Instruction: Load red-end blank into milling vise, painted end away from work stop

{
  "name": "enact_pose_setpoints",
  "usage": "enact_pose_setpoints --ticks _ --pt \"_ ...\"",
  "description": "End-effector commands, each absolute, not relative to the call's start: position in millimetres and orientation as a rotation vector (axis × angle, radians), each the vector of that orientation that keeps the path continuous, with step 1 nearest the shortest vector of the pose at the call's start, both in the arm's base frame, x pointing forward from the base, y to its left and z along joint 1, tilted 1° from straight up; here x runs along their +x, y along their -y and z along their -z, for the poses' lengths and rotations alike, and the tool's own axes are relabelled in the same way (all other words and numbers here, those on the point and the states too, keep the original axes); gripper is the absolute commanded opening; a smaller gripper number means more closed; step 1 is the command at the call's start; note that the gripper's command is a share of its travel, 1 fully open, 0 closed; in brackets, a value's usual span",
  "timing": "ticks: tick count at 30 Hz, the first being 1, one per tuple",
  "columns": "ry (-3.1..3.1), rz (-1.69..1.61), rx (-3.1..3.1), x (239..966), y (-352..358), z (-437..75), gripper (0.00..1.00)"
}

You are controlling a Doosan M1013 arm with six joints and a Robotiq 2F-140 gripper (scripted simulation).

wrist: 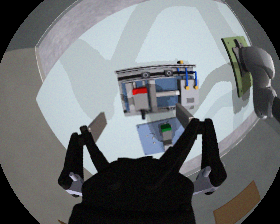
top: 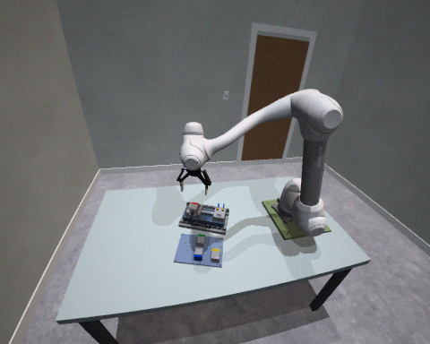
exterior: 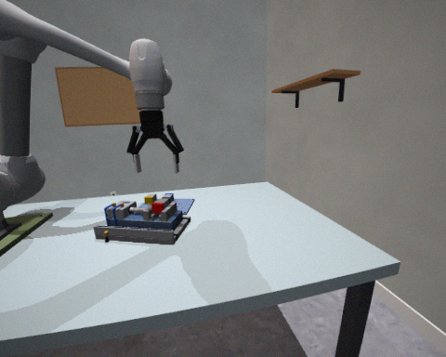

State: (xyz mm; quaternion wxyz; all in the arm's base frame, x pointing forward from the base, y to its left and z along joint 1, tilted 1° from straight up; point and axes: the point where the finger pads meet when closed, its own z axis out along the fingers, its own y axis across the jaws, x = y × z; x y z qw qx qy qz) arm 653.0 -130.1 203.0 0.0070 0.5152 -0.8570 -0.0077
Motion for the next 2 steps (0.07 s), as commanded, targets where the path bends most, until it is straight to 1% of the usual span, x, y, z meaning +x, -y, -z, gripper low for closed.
enact_pose_setpoints --ticks 1,2 --pt "2.681 0.024 1.611 652.9 130.1 -203.2 1.0" --pt "2.681 0.024 1.611 652.9 130.1 -203.2 1.0"
